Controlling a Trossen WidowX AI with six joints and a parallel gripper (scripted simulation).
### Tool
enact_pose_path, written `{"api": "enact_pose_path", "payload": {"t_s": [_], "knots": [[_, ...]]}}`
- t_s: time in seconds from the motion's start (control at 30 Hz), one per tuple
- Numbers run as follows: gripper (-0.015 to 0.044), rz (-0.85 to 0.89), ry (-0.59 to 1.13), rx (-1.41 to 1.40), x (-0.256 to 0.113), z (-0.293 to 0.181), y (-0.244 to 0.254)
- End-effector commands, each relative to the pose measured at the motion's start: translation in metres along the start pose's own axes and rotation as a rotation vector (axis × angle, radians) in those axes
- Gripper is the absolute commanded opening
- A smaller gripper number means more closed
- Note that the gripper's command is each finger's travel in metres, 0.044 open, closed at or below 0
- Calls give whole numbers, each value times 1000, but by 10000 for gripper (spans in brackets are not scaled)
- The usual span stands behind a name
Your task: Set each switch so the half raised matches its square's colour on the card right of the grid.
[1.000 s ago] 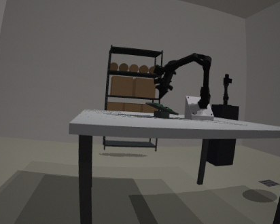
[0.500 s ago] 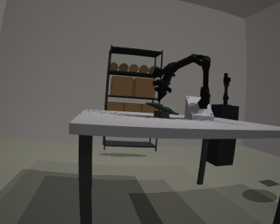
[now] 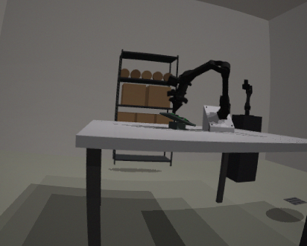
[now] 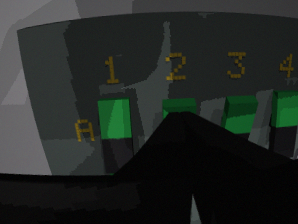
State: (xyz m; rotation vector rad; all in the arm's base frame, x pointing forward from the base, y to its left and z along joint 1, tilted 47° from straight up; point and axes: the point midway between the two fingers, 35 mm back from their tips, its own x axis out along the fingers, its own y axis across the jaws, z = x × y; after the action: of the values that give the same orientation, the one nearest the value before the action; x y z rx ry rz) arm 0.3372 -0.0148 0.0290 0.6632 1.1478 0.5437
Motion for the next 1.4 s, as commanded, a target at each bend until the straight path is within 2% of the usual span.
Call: {"api": "enact_pose_path", "payload": {"t_s": [0.0, 1.37], "knots": [[0, -3, 3, 4, 1, -1, -1], [0, -3, 3, 4, 5, 0, -1]]}}
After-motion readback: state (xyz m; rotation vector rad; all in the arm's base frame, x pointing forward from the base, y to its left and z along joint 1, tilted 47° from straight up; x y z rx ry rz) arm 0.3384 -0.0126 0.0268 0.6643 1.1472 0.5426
